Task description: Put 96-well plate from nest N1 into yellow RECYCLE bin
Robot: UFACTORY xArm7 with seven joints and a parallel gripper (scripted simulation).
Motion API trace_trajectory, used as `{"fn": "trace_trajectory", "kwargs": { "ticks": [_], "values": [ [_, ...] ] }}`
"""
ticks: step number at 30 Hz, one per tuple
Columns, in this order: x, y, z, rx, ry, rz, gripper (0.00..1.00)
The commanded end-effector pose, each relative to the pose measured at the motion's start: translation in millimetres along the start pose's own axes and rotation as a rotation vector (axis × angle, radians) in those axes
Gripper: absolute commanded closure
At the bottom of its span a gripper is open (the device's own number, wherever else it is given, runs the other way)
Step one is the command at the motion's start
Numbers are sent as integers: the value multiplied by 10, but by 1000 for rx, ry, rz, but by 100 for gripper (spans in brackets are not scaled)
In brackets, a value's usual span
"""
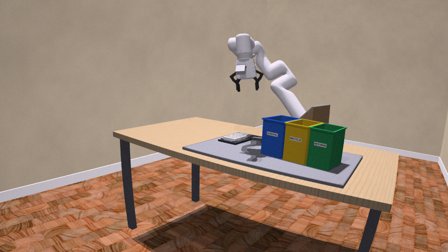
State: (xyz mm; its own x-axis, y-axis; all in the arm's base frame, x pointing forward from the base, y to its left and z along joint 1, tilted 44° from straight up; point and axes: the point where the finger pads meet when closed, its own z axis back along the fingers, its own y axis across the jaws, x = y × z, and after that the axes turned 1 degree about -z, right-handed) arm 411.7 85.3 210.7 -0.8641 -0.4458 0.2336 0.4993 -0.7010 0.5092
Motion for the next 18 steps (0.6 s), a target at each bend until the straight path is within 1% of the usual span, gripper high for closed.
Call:
{"fn": "trace_trajectory", "kwargs": {
  "ticks": [1, 2, 7, 9, 14, 16, 18],
  "values": [
    [57, 56, 17, 10, 5, -28, 0],
    [94, 90, 13, 17, 5, -48, 0],
    [258, 238, -5, 17, 5, -48, 0],
    [336, 299, -16, 36, 2, -101, 0],
    [506, 432, -39, 36, 2, -101, 0],
    [589, 487, -53, 58, -3, -155, 0],
    [589, 487, -53, 58, -3, -155, 0]
  ]
}}
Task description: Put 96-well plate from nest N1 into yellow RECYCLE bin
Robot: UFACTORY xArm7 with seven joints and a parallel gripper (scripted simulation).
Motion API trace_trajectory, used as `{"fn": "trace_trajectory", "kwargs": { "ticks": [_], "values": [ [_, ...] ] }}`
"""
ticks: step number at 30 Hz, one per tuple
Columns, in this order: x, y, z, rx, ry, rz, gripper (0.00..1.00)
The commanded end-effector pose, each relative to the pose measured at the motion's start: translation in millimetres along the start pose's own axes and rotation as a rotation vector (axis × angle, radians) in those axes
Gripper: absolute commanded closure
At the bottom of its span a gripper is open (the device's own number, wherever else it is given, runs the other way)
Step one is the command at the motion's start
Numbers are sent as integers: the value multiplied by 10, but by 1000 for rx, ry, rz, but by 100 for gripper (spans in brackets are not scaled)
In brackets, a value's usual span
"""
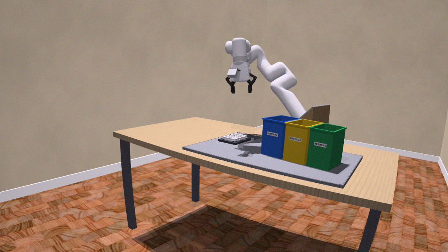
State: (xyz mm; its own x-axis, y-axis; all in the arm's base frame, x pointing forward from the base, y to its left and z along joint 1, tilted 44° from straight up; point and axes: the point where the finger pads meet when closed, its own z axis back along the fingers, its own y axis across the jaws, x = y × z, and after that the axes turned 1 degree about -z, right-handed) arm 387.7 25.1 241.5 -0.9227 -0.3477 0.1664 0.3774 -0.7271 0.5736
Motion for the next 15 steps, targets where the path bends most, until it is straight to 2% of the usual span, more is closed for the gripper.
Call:
{"fn": "trace_trajectory", "kwargs": {
  "ticks": [1, 5, 7, 12, 14, 15],
  "values": [
    [75, 65, 3, 12, 3, -23, 0],
    [196, 169, -25, 12, 3, -23, 0],
    [275, 228, -44, 36, -4, -77, 0],
    [439, 348, -84, 36, -4, -77, 0],
    [522, 400, -105, 63, -15, -132, 0],
    [563, 426, -116, 63, -15, -132, 0]
  ]
}}
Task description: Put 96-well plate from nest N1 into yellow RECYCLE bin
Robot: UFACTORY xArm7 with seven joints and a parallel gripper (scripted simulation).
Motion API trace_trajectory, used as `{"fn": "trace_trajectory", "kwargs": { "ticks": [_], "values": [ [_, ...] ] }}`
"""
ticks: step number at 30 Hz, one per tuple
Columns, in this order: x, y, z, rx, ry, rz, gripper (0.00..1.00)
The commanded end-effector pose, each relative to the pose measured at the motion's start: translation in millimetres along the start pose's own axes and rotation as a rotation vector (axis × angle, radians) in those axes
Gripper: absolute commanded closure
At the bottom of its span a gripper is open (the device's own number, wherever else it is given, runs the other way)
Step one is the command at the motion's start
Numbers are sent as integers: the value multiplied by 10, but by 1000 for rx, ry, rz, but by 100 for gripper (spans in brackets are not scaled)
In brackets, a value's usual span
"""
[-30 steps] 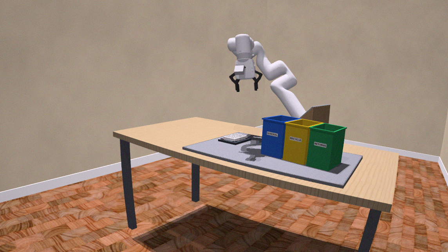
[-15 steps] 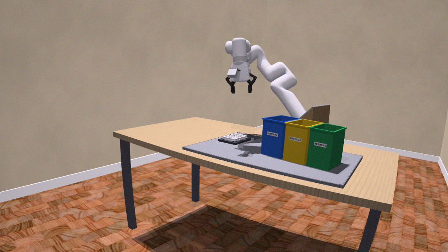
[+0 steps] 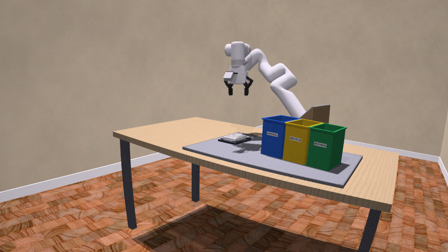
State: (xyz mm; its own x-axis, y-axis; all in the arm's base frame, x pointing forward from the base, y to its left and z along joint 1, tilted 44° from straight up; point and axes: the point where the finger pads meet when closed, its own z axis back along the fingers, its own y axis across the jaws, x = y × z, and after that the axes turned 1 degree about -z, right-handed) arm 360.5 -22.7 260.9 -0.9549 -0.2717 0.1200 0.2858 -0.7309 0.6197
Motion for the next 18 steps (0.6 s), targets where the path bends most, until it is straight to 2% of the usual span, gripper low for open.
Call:
{"fn": "trace_trajectory", "kwargs": {
  "ticks": [1, 5, 7, 12, 14, 18],
  "values": [
    [106, 80, -15, 22, -2, -38, 0],
    [222, 168, -52, 22, -2, -38, 0],
    [304, 220, -79, 51, -15, -94, 0],
    [466, 324, -131, 51, -15, -94, 0],
    [551, 370, -159, 83, -31, -149, 0],
    [678, 439, -201, 83, -31, -150, 0]
  ]
}}
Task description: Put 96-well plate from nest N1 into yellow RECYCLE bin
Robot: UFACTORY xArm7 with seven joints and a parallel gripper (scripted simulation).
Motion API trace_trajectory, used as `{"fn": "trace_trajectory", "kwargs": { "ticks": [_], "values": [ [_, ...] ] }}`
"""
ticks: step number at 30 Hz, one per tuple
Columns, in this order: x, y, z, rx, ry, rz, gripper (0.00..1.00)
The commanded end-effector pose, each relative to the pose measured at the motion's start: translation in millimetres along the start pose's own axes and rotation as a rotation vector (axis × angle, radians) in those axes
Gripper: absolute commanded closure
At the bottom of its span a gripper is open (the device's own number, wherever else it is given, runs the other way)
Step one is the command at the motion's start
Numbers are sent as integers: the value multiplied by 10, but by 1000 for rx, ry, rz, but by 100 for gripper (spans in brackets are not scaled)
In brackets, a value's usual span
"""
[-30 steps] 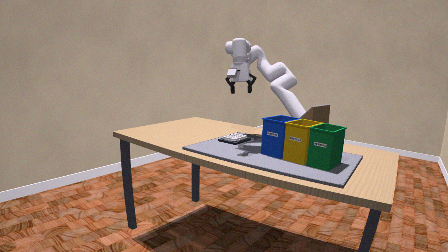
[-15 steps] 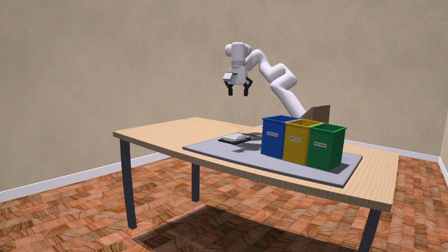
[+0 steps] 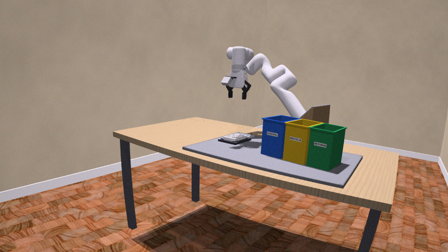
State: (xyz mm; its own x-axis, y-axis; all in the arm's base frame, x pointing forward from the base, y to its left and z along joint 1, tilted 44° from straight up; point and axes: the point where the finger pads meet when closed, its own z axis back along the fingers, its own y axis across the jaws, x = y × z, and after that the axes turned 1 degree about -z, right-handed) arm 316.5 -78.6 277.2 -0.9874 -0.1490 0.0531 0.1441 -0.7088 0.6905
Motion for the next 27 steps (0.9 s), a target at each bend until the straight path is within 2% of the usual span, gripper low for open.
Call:
{"fn": "trace_trajectory", "kwargs": {
  "ticks": [1, 18, 27],
  "values": [
    [79, 65, -20, 4, 2, -10, 0],
    [113, 89, -52, 4, 2, -10, 0],
    [113, 90, -203, 4, 2, -10, 0]
  ]
}}
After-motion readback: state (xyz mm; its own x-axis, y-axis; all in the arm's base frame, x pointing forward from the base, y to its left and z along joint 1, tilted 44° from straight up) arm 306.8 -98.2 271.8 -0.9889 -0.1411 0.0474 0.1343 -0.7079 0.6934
